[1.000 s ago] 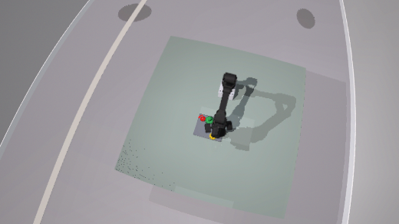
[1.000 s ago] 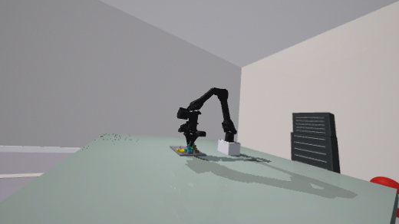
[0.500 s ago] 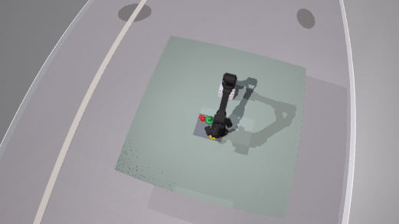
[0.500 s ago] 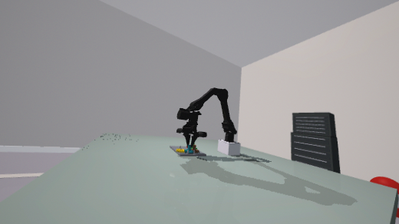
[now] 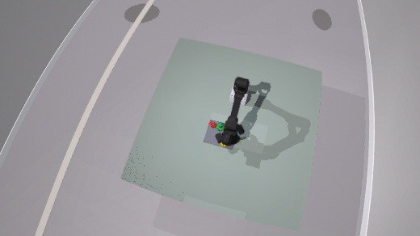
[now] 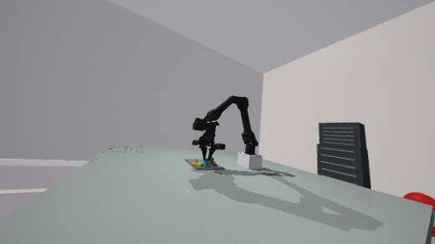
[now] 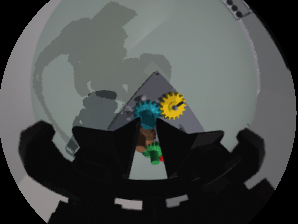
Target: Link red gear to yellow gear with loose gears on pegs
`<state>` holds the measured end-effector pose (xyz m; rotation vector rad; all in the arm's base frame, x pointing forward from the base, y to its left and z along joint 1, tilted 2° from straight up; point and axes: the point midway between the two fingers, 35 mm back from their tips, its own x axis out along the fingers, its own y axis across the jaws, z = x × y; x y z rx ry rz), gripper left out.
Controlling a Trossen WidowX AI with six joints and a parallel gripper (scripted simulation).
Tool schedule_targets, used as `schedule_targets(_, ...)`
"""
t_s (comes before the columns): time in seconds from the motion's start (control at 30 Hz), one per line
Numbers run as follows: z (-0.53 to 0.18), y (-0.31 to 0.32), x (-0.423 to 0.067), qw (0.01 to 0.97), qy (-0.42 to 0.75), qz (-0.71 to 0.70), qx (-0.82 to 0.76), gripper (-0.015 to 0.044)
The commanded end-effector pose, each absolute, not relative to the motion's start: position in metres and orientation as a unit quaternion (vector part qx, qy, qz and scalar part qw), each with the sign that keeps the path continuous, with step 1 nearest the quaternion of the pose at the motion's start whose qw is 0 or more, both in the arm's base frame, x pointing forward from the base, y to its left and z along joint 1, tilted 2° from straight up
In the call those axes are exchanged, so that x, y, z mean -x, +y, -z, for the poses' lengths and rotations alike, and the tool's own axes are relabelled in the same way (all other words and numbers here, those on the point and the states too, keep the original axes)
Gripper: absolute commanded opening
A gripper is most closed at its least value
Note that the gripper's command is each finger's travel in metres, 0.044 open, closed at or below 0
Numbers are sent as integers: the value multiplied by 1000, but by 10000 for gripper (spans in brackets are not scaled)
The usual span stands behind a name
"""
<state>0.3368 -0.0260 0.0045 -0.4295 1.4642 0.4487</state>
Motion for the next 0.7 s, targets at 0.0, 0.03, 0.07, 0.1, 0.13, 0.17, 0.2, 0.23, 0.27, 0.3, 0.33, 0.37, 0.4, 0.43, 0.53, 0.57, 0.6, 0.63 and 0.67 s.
schedule_targets(0.0,-8,-26,-336,704,663,-183,174,140)
schedule_targets(0.03,-11,-26,-336,705,664,-182,172,140)
schedule_targets(0.07,-16,-26,-337,705,664,-180,170,140)
schedule_targets(0.1,-23,-26,-336,706,665,-177,167,140)
schedule_targets(0.13,-30,-26,-336,707,666,-174,163,140)
schedule_targets(0.17,-38,-27,-336,708,667,-170,160,140)
schedule_targets(0.2,-45,-27,-335,709,668,-167,156,140)
schedule_targets(0.23,-51,-27,-334,709,668,-164,154,140)
schedule_targets(0.27,-52,-27,-334,709,668,-164,153,140)
schedule_targets(0.3,-52,-27,-334,709,668,-164,153,140)
schedule_targets(0.33,-46,-27,-336,709,665,-170,160,166)
schedule_targets(0.37,-54,-27,-335,709,665,-170,160,192)
schedule_targets(0.4,-68,-27,-333,709,665,-170,160,219)
schedule_targets(0.43,-82,-27,-331,709,665,-170,160,245)
schedule_targets(0.53,-94,-28,-329,709,665,-170,160,324)
schedule_targets(0.57,-94,-28,-329,709,665,-170,160,350)
schedule_targets(0.6,-94,-28,-329,709,665,-170,160,376)
schedule_targets(0.63,-94,-28,-329,709,665,-170,160,403)
schedule_targets(0.67,-94,-28,-329,709,665,-170,160,429)
